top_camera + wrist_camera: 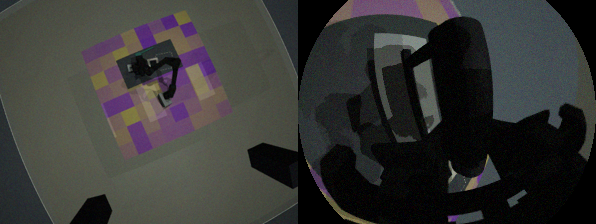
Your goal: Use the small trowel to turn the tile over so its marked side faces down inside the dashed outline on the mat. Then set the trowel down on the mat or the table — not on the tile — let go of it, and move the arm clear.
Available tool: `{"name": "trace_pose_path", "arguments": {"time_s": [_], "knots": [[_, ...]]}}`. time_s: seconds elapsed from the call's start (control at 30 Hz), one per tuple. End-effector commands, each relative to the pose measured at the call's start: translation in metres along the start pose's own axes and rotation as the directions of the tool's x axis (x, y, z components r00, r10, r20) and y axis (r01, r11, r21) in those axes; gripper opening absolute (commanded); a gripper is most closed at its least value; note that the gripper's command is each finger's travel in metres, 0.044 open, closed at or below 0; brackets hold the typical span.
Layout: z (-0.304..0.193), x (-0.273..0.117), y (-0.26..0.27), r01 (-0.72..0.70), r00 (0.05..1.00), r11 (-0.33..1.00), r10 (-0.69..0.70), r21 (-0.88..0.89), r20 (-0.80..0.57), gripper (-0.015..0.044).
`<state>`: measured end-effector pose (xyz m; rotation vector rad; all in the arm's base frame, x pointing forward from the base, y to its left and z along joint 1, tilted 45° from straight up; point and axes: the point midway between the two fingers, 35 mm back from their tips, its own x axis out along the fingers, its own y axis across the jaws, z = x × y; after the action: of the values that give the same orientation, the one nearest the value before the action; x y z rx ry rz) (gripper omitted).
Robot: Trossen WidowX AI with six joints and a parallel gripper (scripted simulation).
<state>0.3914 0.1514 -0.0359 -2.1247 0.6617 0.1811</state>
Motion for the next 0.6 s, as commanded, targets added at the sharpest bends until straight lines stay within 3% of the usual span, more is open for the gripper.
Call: {"name": "trace_pose_path", "arguments": {"time_s": [0.0, 0.57], "knots": [[0.002, 0.001, 0.003, 0.006, 1.000, 1.000, -0.006, 0.000, 0.008, 0.0000], [-0.011, 0.005, 0.009, 0.006, 1.000, 1.000, -0.006, -0.001, 0.008, 0.0000]]}}
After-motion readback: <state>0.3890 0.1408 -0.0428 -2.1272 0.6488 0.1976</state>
